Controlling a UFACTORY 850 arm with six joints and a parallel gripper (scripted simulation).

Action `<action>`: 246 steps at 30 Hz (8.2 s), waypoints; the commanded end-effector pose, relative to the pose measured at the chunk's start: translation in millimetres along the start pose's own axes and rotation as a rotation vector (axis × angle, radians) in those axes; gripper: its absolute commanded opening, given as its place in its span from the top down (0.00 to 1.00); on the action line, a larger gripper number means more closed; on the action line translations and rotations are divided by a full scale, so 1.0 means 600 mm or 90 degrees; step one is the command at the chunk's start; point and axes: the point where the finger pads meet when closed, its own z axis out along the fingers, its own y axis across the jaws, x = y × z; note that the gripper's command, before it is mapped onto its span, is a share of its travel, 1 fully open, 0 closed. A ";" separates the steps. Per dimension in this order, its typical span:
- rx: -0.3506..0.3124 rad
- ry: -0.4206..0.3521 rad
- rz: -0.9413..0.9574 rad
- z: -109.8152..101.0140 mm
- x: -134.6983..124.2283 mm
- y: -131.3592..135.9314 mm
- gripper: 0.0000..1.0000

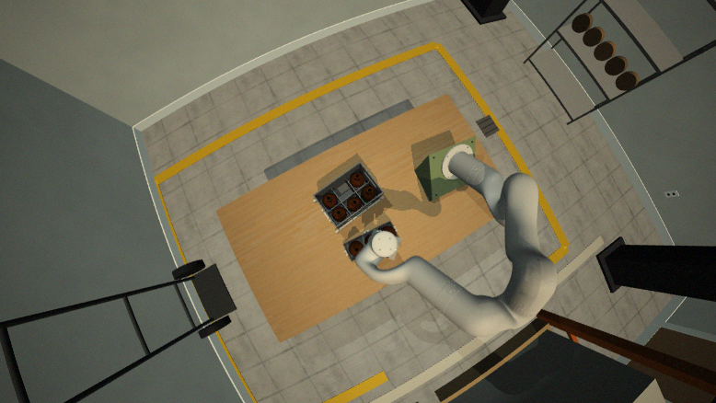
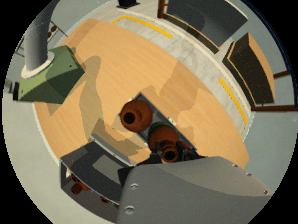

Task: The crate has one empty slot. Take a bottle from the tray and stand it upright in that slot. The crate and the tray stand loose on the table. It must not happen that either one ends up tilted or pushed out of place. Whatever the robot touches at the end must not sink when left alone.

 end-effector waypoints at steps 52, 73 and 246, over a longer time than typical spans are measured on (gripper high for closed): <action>-0.001 -0.001 0.000 -0.052 -0.004 0.003 1.00; -0.001 -0.001 0.000 -0.068 -0.005 0.004 1.00; -0.001 -0.001 0.000 -0.201 -0.005 0.004 1.00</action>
